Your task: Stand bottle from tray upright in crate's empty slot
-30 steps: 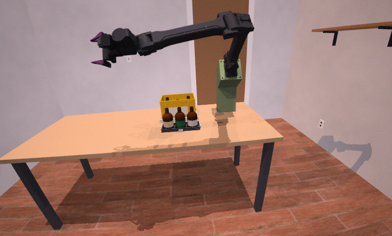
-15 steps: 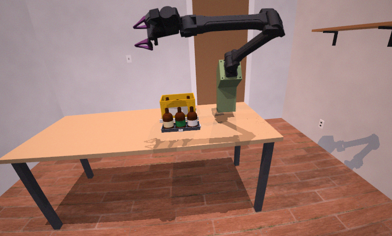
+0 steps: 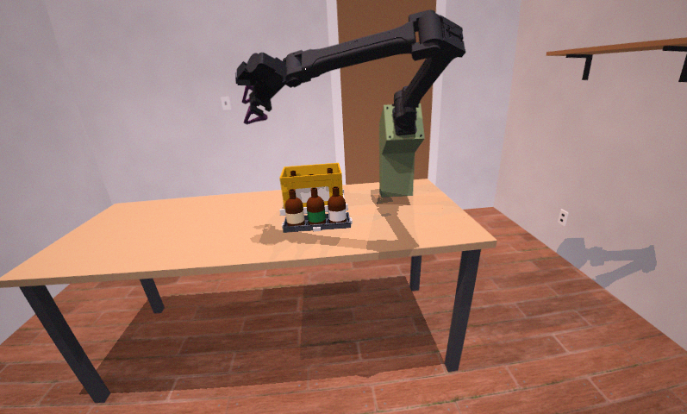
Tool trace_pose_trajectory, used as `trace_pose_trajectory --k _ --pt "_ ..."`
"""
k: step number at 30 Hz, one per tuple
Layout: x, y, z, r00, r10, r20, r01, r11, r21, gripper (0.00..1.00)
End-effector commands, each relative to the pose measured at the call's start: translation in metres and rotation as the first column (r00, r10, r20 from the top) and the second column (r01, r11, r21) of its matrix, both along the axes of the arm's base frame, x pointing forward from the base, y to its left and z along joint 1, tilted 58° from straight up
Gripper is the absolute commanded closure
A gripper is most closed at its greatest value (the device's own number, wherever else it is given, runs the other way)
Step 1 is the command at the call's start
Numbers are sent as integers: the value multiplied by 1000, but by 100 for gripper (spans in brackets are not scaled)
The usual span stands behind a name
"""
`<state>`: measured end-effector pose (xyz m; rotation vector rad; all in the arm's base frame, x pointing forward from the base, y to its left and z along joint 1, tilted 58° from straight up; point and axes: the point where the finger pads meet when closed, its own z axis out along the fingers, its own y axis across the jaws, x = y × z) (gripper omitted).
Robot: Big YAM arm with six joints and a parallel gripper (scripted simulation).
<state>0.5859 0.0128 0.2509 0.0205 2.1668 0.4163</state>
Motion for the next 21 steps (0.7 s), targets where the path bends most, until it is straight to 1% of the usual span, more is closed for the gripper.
trace_pose_trajectory --k 1,2,3,4,6,7,8,9,10,11,12,14,15,16,17,19,20,21 --pt "5 -10 -74 984 -13 -178 30 995 92 0" --pt "6 -12 -90 982 -10 -191 30 995 100 0" --pt "2 -10 -110 967 5 -254 31 990 140 0" --pt "3 -12 -126 965 7 -262 32 989 145 0" --pt "3 -12 -126 965 7 -262 32 989 145 0" --pt "-2 -13 -171 943 25 -332 40 981 190 0" --pt "-4 -13 -189 918 44 -394 53 971 233 0" --pt "-7 -12 -205 900 58 -432 64 962 264 0" --pt "-8 -12 -210 894 63 -443 68 960 273 0" --pt "-15 -10 -232 867 82 -492 87 946 311 0" --pt "-15 -10 -232 866 82 -494 88 946 312 0" --pt "-34 -7 -273 802 122 -585 138 914 381 0" --pt "-34 -7 -273 801 123 -585 138 914 381 0" --pt "-44 3 -291 766 153 -624 155 898 411 0" --pt "-53 -2 -307 735 163 -658 197 878 437 0" --pt "-72 2 -335 671 202 -714 257 839 479 0" --pt "-72 2 -335 670 203 -714 257 839 480 0" --pt "-81 5 -348 639 223 -736 286 820 496 0"
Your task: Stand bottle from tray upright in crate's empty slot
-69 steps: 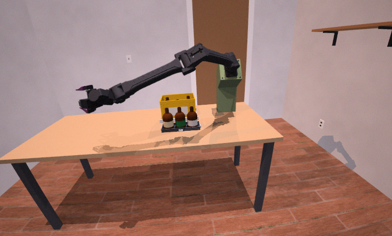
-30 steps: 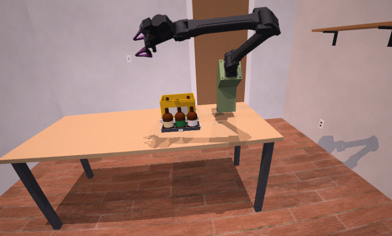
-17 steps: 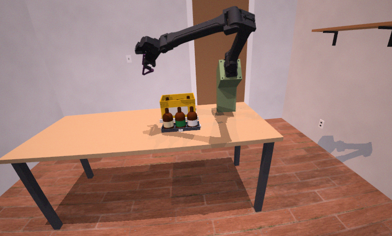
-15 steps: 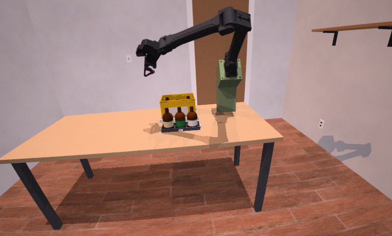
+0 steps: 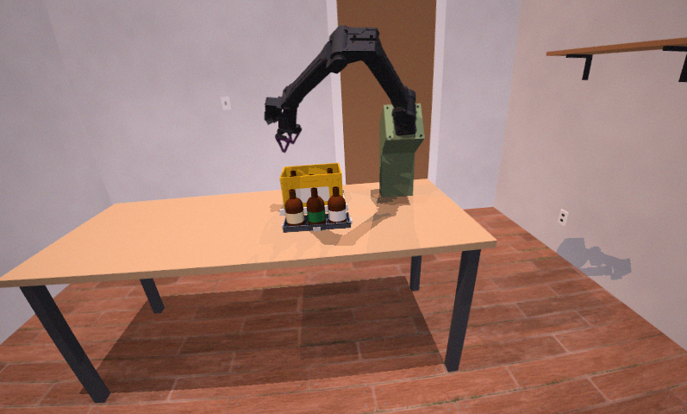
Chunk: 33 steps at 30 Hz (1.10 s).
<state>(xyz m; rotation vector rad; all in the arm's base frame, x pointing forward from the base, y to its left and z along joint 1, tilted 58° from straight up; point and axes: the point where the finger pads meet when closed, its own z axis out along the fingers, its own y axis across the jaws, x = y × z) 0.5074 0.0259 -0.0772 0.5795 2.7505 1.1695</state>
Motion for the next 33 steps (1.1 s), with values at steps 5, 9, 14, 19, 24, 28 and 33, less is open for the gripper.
trace_pose_trajectory --k 5,9,14,19,24,28,33 --pt "-27 -4 -49 975 -64 -211 92 988 126 0" --pt "-51 2 -74 941 -73 -329 145 969 200 0" --pt "-72 26 -91 910 -37 -414 152 957 248 0" --pt "-75 14 -95 897 -65 -437 196 945 261 0" --pt "-72 14 -90 902 -65 -428 193 945 264 0" --pt "-73 14 -91 901 -64 -430 194 945 264 100" --pt "-73 14 -91 901 -64 -430 194 945 264 100"
